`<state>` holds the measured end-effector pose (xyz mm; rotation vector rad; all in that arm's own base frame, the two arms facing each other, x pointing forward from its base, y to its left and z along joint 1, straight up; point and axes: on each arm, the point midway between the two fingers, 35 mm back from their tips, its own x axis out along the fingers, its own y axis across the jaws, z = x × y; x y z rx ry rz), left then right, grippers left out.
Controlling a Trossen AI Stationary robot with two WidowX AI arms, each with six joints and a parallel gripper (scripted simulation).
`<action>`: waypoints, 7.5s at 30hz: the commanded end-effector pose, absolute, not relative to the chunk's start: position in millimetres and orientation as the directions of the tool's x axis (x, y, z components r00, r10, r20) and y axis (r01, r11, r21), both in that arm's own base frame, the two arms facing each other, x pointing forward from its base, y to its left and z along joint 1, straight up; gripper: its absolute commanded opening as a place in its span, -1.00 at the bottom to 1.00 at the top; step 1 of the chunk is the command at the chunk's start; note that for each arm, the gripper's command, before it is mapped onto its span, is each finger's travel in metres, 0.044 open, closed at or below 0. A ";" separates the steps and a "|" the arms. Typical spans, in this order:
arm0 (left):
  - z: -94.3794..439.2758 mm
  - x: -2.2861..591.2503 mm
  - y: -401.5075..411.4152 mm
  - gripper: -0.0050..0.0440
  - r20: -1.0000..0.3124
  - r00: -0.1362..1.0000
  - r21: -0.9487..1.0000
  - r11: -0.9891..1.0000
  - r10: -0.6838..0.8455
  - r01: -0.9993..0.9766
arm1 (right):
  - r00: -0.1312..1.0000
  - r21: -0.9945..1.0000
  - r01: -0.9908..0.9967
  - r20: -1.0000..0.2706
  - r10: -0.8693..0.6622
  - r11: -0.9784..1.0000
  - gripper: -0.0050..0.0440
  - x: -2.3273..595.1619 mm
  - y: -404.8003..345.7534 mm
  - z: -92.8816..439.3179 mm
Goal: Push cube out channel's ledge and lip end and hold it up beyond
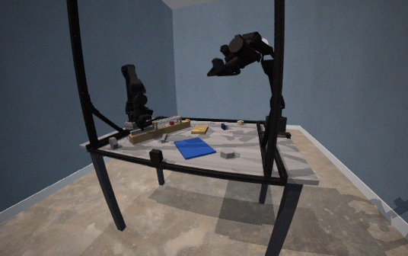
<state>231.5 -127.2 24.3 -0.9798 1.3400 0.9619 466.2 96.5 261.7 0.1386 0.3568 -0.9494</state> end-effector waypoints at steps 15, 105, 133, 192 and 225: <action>16.2 233.3 -115.6 -0.63 -1.000 0.000 0.000 0.309 0.000 -0.951 | 0.530 -0.039 0.815 -0.353 -0.771 0.578 0.84 466.1 96.7 262.4; 58.0 237.3 -128.2 -0.76 -1.000 0.000 0.000 0.310 -0.002 -0.951 | 0.530 -0.039 0.815 -0.353 -0.771 0.578 0.84 466.1 96.7 262.4; 20.4 223.2 -147.0 -0.80 -1.000 0.000 0.000 0.309 0.000 -0.951 | 0.530 -0.039 0.815 -0.353 -0.771 0.578 0.84 466.1 96.7 262.4; 44.3 247.9 -77.2 -0.80 -1.000 0.000 0.000 0.309 0.000 -0.951 | 0.530 -0.039 0.815 -0.353 -0.771 0.578 0.84 466.1 96.7 262.4; 92.1 263.2 -28.3 0.02 -1.000 0.008 -0.008 0.245 0.002 -0.969 | 0.530 -0.039 0.815 -0.353 -0.771 0.578 0.84 466.1 96.7 262.4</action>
